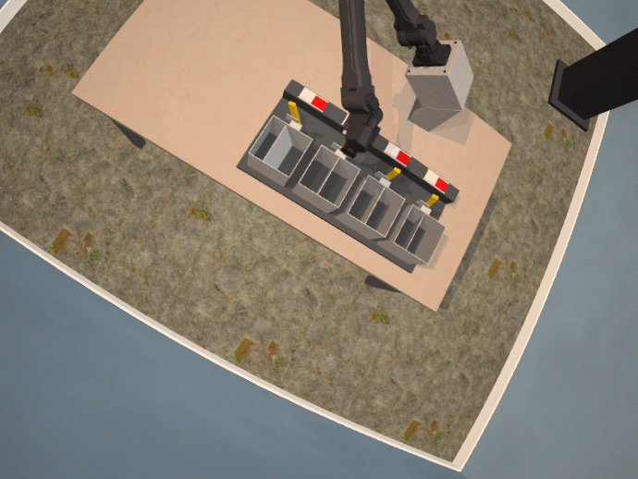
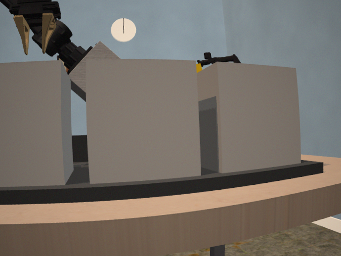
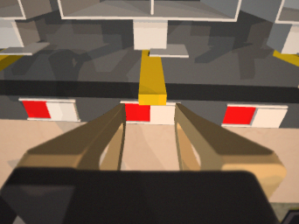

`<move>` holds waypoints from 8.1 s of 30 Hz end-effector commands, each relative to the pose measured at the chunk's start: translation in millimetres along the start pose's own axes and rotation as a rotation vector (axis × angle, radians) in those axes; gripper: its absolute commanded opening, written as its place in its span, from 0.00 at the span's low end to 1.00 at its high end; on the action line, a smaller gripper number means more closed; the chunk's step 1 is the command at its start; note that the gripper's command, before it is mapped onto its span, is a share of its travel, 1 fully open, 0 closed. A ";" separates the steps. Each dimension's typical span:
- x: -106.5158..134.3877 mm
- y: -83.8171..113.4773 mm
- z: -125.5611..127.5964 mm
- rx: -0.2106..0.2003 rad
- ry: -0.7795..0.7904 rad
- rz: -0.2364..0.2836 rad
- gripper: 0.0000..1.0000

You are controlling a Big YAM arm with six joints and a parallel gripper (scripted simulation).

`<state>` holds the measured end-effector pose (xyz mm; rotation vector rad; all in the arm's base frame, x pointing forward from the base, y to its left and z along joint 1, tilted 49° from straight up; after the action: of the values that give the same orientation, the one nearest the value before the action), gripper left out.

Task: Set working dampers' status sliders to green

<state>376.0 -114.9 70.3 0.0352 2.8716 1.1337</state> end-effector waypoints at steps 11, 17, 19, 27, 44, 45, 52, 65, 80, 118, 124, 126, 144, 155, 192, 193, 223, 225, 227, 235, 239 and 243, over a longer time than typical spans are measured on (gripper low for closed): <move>-13.2 14.5 -2.5 0.003 -0.024 0.002 0.36; -57.1 26.6 3.9 0.016 -0.011 -0.014 0.36; -74.0 29.7 4.2 0.020 -0.011 -0.014 0.36; -137.3 39.8 3.7 0.035 -0.015 -0.010 0.36; -130.8 34.6 -7.2 0.035 -0.027 0.003 0.36; -130.8 34.6 -7.2 0.035 -0.027 0.003 0.36; -130.8 34.6 -7.2 0.035 -0.027 0.003 0.36; -130.8 34.6 -7.2 0.035 -0.027 0.003 0.36; -133.4 35.3 0.9 0.035 -0.020 0.001 0.36; -143.4 22.0 178.1 0.033 -0.028 0.015 0.36; -142.6 29.4 185.0 0.032 -0.015 0.001 0.36; -142.6 29.4 185.0 0.032 -0.015 0.001 0.36; -142.6 29.4 185.0 0.032 -0.015 0.001 0.36; -138.7 28.7 184.5 0.033 -0.011 0.005 0.36; -8.5 -3.4 178.6 -0.037 -0.006 0.014 0.36; -7.3 -5.5 177.5 -0.036 -0.006 0.018 0.36; -7.2 -47.9 178.4 -0.035 -0.009 0.017 0.36; -4.8 -52.7 178.6 -0.034 -0.006 0.020 0.36; -3.5 -56.9 178.7 -0.034 -0.005 0.021 0.36; -3.2 -63.9 181.8 -0.034 0.002 0.015 0.36; -10.4 -69.1 179.5 -0.037 -0.015 0.012 0.36; -7.4 -68.8 183.2 -0.036 -0.001 0.007 0.36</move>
<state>392.2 -40.4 -103.9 0.0590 2.8445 1.1836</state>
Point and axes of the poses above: the point where the finger pads meet when closed, its own y axis back along the fingers, its own z axis across the jaws, x = y × z, the point moved 3 cm from there along y, back along the fingers, and after that the axes turned 3 degrees about y, right-handed, at the moved point
